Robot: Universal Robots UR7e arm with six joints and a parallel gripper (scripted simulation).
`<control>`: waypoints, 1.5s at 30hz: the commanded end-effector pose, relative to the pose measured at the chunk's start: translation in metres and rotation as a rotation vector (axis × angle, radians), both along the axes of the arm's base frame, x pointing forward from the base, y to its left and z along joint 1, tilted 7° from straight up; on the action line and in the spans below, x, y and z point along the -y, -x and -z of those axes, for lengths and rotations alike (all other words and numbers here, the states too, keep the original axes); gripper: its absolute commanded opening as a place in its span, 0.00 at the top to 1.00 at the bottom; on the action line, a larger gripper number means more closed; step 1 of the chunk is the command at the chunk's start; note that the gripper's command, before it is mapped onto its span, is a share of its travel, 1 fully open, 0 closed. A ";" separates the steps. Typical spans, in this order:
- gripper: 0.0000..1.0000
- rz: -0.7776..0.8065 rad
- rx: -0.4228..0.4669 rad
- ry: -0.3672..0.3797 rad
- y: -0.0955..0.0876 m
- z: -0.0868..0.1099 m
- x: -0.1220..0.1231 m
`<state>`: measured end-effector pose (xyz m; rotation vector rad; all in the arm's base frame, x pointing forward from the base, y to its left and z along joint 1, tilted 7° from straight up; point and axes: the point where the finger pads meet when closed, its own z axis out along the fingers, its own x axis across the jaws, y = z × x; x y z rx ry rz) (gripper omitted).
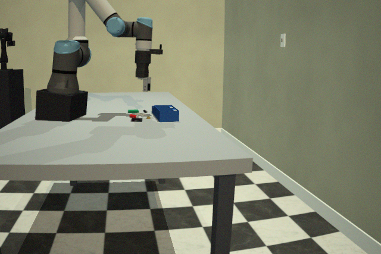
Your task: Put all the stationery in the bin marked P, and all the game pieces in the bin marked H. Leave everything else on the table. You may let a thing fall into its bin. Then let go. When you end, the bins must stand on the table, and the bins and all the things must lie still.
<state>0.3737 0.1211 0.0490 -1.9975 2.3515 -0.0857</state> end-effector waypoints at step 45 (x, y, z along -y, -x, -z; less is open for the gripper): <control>0.21 0.415 0.041 -0.036 0.022 0.045 0.020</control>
